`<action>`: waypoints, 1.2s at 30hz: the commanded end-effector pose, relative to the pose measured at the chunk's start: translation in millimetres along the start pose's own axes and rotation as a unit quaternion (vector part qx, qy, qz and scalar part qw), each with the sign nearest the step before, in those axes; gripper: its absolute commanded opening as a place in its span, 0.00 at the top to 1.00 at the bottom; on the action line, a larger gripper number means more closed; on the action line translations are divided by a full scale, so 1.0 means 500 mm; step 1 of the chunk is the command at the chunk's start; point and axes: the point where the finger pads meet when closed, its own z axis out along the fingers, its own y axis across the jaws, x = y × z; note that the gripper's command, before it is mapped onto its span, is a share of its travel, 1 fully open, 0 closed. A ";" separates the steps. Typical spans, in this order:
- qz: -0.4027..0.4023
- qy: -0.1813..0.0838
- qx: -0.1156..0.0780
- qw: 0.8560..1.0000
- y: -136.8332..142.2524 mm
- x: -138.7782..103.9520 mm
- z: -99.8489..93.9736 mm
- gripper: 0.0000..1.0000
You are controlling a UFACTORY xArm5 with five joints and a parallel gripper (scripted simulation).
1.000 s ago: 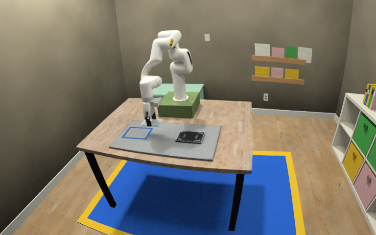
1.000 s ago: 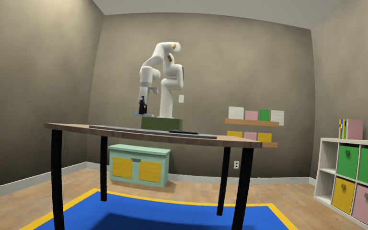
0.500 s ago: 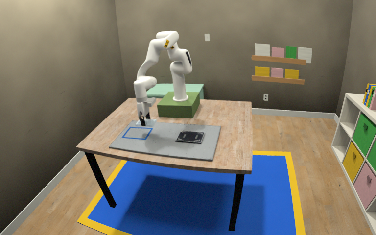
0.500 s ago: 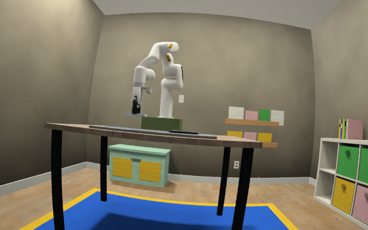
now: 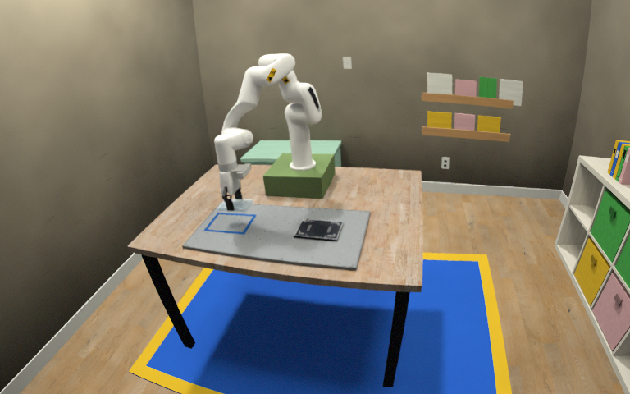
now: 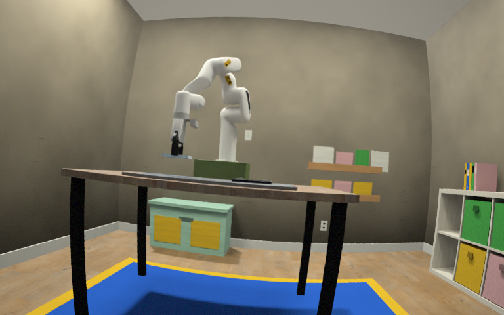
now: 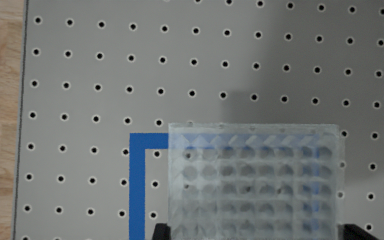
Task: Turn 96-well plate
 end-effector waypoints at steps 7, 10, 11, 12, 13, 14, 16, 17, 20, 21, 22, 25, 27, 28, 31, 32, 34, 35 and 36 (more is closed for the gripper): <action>0.000 0.000 -0.001 1.000 -0.003 -0.068 0.002 1.00; 0.000 0.000 0.000 1.000 -0.004 -0.088 0.002 1.00; 0.000 0.000 0.000 1.000 -0.004 -0.089 0.002 1.00; 0.000 0.000 0.000 1.000 -0.004 -0.089 0.002 1.00; 0.000 0.000 0.000 1.000 -0.004 -0.089 0.002 1.00; 0.000 0.000 0.000 1.000 -0.004 -0.089 0.002 1.00; 0.000 0.000 0.000 1.000 -0.004 -0.089 0.002 1.00; 0.000 0.000 0.000 1.000 -0.004 -0.089 0.002 1.00; 0.000 0.000 0.000 1.000 -0.004 -0.089 0.002 1.00; 0.000 0.000 0.000 1.000 -0.004 -0.089 0.002 1.00; 0.000 0.000 0.000 1.000 -0.004 -0.089 0.002 1.00; 0.000 0.000 0.000 1.000 -0.004 -0.089 0.002 1.00; 0.000 0.000 0.000 1.000 -0.004 -0.089 0.002 1.00; 0.000 0.000 0.000 1.000 -0.004 -0.089 0.002 1.00; 0.000 0.000 0.000 1.000 -0.004 -0.089 0.002 1.00; 0.000 0.000 0.000 1.000 -0.004 -0.089 0.002 1.00; 0.000 0.000 0.000 1.000 -0.004 -0.089 0.002 1.00; 0.000 0.000 0.000 1.000 -0.004 -0.089 0.002 1.00; 0.000 0.000 0.000 1.000 -0.004 -0.089 0.002 1.00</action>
